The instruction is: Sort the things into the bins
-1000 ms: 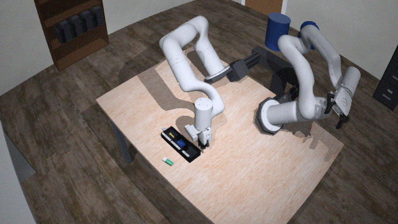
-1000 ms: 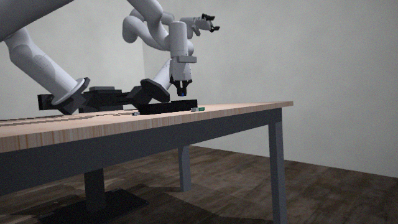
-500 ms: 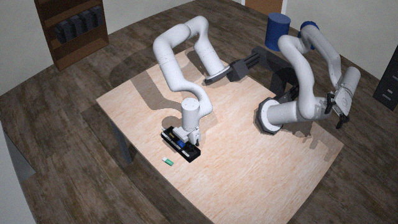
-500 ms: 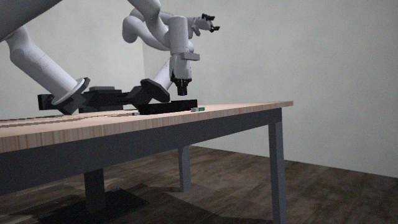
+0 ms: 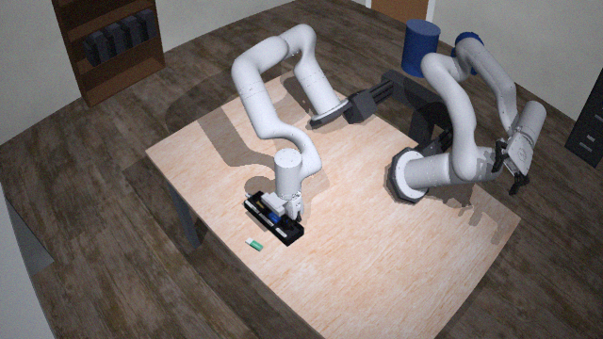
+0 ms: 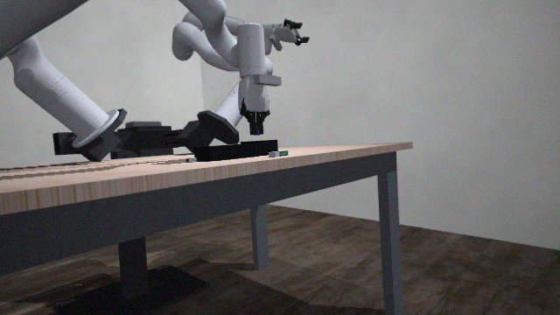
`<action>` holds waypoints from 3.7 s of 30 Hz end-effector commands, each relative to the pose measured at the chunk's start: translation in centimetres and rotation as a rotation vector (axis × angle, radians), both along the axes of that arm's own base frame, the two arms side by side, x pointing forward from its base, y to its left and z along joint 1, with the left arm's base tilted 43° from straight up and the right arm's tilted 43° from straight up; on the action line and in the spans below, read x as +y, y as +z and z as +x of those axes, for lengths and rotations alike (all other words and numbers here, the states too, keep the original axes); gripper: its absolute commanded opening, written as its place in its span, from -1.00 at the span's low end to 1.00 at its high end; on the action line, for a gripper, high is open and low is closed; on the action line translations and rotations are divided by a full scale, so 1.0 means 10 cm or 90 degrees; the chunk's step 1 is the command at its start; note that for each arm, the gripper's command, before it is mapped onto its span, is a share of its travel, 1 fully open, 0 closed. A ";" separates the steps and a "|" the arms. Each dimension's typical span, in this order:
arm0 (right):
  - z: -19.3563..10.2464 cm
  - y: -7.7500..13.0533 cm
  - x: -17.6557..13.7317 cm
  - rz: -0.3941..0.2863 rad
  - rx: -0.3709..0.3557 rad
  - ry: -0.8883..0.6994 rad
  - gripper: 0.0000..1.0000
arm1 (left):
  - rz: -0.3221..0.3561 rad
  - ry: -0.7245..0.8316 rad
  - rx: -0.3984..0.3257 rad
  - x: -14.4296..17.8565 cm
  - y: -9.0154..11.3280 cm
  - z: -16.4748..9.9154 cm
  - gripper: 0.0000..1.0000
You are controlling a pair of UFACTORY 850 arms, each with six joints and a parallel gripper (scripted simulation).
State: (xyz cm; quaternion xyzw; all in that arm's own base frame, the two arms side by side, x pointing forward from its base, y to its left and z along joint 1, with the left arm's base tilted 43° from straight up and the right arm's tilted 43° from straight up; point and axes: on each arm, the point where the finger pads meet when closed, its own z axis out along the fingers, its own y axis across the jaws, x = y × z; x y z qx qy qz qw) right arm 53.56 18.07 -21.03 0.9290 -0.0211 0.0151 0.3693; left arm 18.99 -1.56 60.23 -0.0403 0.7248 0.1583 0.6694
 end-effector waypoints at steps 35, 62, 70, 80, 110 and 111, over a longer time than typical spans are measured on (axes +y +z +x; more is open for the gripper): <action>0.01 -0.36 -0.33 0.001 -0.001 0.000 -0.77 | 0.001 0.000 0.000 0.00 0.01 0.00 1.00; 0.01 -0.31 -0.28 0.001 -0.001 0.000 -0.37 | 0.001 0.000 0.000 0.00 0.01 0.00 1.00; 0.01 -0.25 -0.23 0.001 -0.001 0.000 -0.37 | 0.001 0.000 0.000 0.00 0.01 0.00 1.00; 0.01 -0.15 -0.14 0.001 -0.001 0.000 -0.37 | 0.001 0.000 0.000 0.00 0.01 0.00 1.00; 0.00 0.45 0.44 0.001 -0.001 0.000 1.00 | 0.001 0.000 0.000 0.00 0.01 0.00 1.00; 0.00 0.48 0.47 0.001 -0.001 0.000 1.00 | 0.001 0.000 0.000 0.00 0.01 0.00 1.00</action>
